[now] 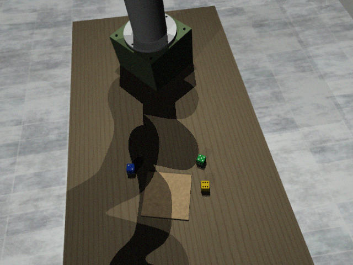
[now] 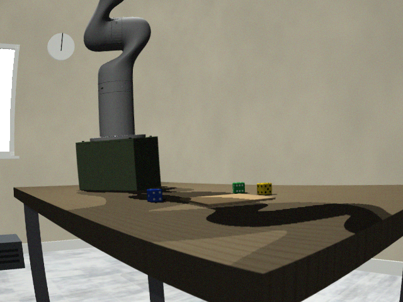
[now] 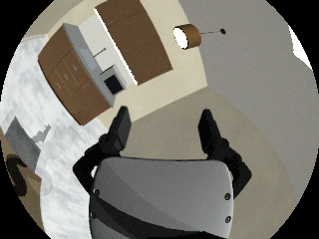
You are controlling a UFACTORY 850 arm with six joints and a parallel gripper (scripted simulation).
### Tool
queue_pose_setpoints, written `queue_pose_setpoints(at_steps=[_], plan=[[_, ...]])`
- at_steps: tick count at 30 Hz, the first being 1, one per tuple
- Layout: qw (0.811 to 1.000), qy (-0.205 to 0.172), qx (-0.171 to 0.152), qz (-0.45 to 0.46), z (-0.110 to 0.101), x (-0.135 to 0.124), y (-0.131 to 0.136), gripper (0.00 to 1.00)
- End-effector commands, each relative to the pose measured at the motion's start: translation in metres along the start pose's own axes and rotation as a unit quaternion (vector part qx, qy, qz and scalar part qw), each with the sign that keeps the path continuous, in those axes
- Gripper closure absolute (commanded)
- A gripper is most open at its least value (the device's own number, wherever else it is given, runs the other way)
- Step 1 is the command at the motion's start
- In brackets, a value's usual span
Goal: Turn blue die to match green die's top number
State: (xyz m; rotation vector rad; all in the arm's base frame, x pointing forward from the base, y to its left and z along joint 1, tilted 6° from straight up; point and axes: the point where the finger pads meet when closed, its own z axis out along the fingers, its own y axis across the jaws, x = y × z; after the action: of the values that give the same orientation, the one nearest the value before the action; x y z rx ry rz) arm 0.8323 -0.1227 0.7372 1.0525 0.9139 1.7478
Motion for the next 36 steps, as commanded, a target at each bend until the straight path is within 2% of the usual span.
queue_pose_setpoints(at_steps=[1, 3, 6, 7, 10, 12, 13, 16, 18, 19, 20, 21, 23, 24, 25, 26, 30, 32, 33, 36], plan=[[0.996, -0.021, 0.08, -0.023, -0.014, -0.01, -0.074, 0.0], [0.994, -0.024, 0.099, -0.029, -0.019, -0.012, -0.092, 0.0], [0.994, -0.024, 0.099, -0.029, -0.019, -0.012, -0.092, 0.0], [0.987, -0.032, 0.152, -0.045, -0.036, -0.018, -0.14, 0.0], [0.983, -0.035, 0.173, -0.052, -0.044, -0.02, -0.159, 0.0], [0.983, -0.035, 0.173, -0.052, -0.044, -0.02, -0.159, 0.0], [0.973, -0.038, 0.218, -0.066, -0.062, -0.023, -0.199, 0.0], [0.964, -0.04, 0.25, -0.077, -0.077, -0.025, -0.225, 0.0], [0.964, -0.04, 0.251, -0.077, -0.077, -0.025, -0.226, 0.0], [0.953, -0.041, 0.288, -0.09, -0.096, -0.027, -0.257, 0.0], [0.949, -0.041, 0.299, -0.094, -0.102, -0.028, -0.267, 0.0], [0.945, -0.041, 0.309, -0.098, -0.108, -0.028, -0.275, 0.0], [0.945, -0.041, 0.309, -0.098, -0.108, -0.028, -0.275, 0.0], [0.938, -0.04, 0.329, -0.105, -0.119, -0.029, -0.291, 0.0], [0.938, -0.04, 0.329, -0.105, -0.119, -0.029, -0.291, 0.0], [0.923, -0.038, 0.365, -0.118, -0.141, -0.03, -0.319, 0.0], [0.904, -0.034, 0.405, -0.133, -0.168, -0.03, -0.349, 0.0], [0.904, -0.034, 0.405, -0.133, -0.168, -0.03, -0.349, 0.0], [0.884, -0.028, 0.442, -0.148, -0.195, -0.031, -0.376, 0.0], [0.868, -0.023, 0.47, -0.159, -0.217, -0.031, -0.396, 0.0]])
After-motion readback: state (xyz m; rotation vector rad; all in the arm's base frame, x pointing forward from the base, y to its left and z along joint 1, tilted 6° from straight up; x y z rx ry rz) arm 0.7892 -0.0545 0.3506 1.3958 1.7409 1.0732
